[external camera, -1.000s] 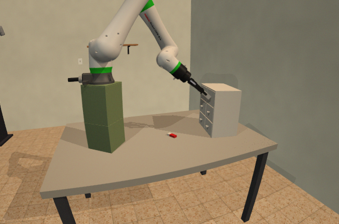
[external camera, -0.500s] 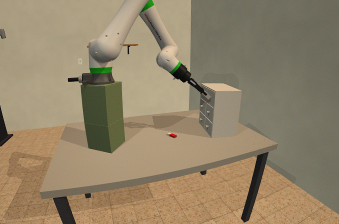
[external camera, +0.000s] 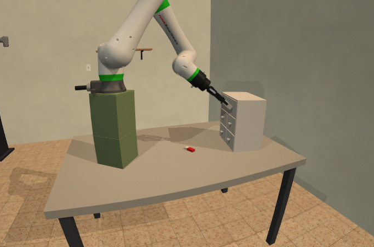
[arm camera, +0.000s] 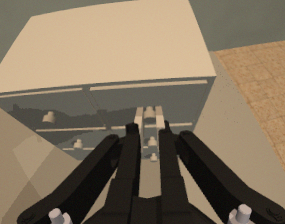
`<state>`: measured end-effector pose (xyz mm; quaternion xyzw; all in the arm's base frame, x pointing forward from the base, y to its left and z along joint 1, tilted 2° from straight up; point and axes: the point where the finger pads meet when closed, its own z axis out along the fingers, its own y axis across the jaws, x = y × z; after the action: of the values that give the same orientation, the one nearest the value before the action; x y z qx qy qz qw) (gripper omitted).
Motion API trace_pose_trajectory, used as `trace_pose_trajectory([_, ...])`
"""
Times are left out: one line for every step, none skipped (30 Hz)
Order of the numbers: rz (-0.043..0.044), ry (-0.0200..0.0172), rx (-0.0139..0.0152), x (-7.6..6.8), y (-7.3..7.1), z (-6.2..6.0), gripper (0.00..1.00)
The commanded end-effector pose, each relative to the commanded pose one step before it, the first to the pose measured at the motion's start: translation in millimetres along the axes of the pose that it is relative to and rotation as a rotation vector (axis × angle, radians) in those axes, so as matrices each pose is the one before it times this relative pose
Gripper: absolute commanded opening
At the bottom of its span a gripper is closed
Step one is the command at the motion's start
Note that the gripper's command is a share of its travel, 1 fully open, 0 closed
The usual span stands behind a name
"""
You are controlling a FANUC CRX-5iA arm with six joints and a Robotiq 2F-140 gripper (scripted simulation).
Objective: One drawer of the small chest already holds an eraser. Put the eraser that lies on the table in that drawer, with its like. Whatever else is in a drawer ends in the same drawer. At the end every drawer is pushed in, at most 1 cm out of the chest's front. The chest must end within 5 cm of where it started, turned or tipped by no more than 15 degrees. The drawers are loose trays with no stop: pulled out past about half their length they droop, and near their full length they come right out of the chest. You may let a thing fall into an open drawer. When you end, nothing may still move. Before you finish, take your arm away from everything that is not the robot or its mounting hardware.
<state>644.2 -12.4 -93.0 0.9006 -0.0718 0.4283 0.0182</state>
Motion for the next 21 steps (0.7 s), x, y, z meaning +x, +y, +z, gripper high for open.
trace_pose_trajectory([0.00014,0.00005,-0.00011,-0.49,0.08,-0.64,0.08])
trace_pose_trajectory([0.0,0.0,0.0,-0.3,0.0,-0.36,0.08])
trace_pose_trajectory([0.0,0.0,0.0,0.0,0.0,0.0,0.08])
trace_pose_trajectory([0.0,0.0,0.0,0.0,0.0,0.0,0.08])
trace_pose_trajectory([0.0,0.0,0.0,-0.33,0.0,-0.4,0.08])
trace_pose_trajectory([0.0,0.0,0.0,-0.36,0.0,-0.43,0.08])
trace_pose_trajectory([0.0,0.0,0.0,-0.39,0.0,-0.47,0.08])
trace_pose_trajectory([0.0,0.0,0.0,-0.43,0.0,-0.51,0.08])
trace_pose_trajectory([0.0,0.0,0.0,-0.47,0.0,-0.55,0.08])
trace_pose_trajectory([0.0,0.0,0.0,-0.5,0.0,-0.59,0.08])
trace_pose_trajectory([0.0,0.0,0.0,-0.53,0.0,-0.63,0.08])
trace_pose_trajectory([0.0,0.0,0.0,-0.56,0.0,-0.66,0.08])
trace_pose_trajectory([0.0,0.0,0.0,-0.58,0.0,-0.7,0.08])
trace_pose_trajectory([0.0,0.0,0.0,-0.62,0.0,-0.74,0.08])
trace_pose_trajectory([0.0,-0.00001,-0.00001,-0.65,0.0,-0.77,0.08])
trace_pose_trajectory([0.0,0.0,0.0,-0.68,0.0,-0.81,0.08])
trace_pose_trajectory([0.0,0.0,0.0,-0.7,0.0,-0.84,0.08])
trace_pose_trajectory([0.0,0.00001,0.00001,-0.72,0.0,-0.87,0.08])
trace_pose_trajectory([0.0,0.0,0.0,-0.76,0.0,-0.9,0.08])
trace_pose_trajectory([0.0,0.0,0.0,0.0,0.0,0.0,0.08])
trace_pose_trajectory([0.0,0.0,0.0,0.0,0.0,0.0,0.08])
